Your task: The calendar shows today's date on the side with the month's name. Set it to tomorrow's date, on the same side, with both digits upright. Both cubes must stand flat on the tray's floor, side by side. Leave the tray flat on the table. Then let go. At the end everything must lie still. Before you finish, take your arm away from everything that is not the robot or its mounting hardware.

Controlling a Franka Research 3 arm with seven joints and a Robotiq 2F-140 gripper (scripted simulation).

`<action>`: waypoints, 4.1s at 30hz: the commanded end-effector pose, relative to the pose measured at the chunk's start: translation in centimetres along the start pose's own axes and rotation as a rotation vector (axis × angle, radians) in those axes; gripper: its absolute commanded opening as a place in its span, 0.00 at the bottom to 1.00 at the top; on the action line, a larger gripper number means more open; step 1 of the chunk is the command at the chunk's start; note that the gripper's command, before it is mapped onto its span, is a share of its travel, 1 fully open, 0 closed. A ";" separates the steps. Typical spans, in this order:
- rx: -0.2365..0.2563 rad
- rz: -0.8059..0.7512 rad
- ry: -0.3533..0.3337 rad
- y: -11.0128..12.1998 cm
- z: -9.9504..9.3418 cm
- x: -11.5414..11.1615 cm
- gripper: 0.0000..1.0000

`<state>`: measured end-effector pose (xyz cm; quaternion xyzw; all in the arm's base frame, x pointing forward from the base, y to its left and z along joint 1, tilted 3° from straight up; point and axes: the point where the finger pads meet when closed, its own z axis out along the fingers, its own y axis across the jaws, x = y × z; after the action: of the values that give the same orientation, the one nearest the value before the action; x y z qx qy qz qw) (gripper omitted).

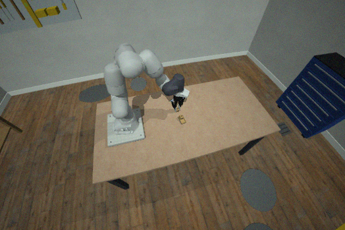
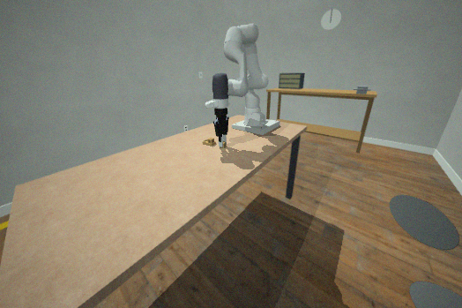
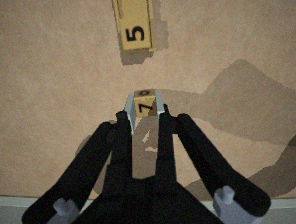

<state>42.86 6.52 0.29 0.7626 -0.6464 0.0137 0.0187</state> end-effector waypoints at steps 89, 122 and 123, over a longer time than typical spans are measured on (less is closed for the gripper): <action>0.000 0.014 0.000 0.1 -4.4 12.7 0.17; 0.000 0.014 0.000 0.1 -4.4 12.7 0.17; 0.000 0.014 0.000 0.1 -4.4 12.7 0.17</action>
<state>44.85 -5.68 5.37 0.7575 -0.6525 0.0131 0.0180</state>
